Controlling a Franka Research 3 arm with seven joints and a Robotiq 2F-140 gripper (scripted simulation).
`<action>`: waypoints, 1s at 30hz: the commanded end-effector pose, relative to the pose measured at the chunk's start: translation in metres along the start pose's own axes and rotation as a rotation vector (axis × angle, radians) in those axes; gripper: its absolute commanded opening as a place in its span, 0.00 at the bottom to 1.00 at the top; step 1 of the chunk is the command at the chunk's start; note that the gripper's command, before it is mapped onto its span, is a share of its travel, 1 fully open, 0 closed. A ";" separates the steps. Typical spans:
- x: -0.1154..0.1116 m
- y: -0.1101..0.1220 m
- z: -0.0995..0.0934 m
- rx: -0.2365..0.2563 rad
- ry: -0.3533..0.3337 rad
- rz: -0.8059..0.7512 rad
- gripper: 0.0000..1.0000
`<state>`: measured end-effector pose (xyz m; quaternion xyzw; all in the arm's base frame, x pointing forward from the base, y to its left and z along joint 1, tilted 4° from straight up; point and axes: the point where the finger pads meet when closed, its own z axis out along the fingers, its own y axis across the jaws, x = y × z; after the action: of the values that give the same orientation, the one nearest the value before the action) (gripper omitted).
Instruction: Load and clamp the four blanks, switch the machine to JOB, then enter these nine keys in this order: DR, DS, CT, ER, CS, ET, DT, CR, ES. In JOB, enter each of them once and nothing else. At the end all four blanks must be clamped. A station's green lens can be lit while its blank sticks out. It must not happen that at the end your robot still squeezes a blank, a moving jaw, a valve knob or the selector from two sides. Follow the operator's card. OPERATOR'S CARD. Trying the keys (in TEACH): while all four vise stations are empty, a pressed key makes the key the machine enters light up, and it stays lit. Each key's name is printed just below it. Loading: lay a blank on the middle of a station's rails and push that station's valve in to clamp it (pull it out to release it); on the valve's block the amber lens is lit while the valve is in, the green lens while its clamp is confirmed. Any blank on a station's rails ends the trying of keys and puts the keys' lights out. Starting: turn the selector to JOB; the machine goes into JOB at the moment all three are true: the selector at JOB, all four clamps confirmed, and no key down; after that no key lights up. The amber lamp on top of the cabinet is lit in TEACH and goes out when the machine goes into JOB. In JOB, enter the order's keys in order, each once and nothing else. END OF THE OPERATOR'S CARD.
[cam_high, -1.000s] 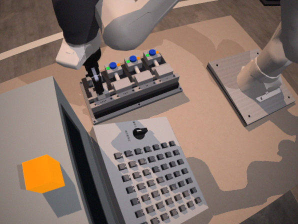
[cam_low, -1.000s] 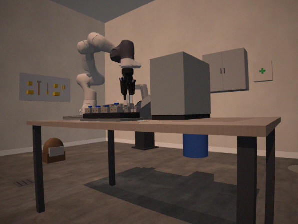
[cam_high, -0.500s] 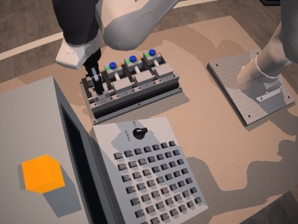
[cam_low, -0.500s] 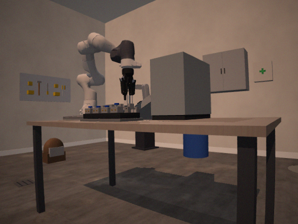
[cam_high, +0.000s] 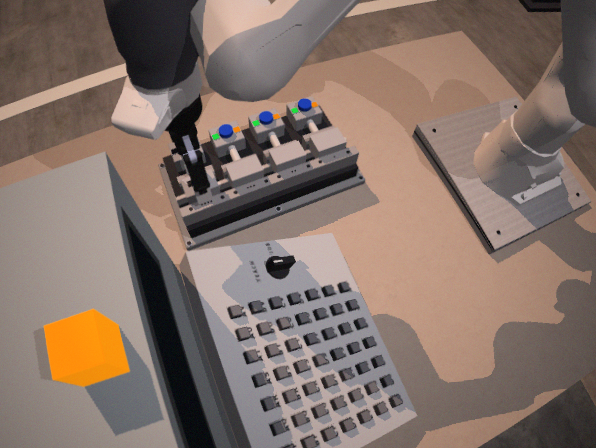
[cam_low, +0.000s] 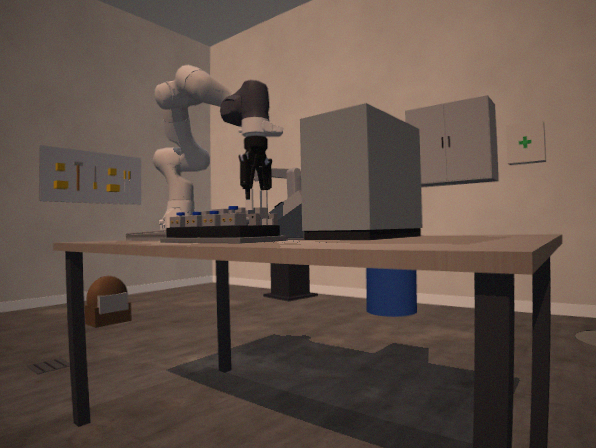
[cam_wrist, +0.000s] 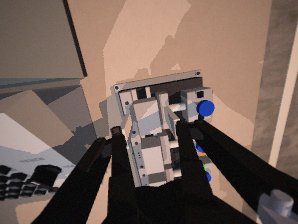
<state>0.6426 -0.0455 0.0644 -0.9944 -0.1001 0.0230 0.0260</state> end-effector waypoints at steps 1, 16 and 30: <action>0.001 -0.001 0.000 -0.002 0.002 0.003 0.40; 0.001 -0.001 0.000 -0.002 0.002 0.003 0.40; 0.001 -0.001 -0.007 -0.002 0.002 0.003 0.40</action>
<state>0.6430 -0.0457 0.0662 -0.9944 -0.1001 0.0224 0.0251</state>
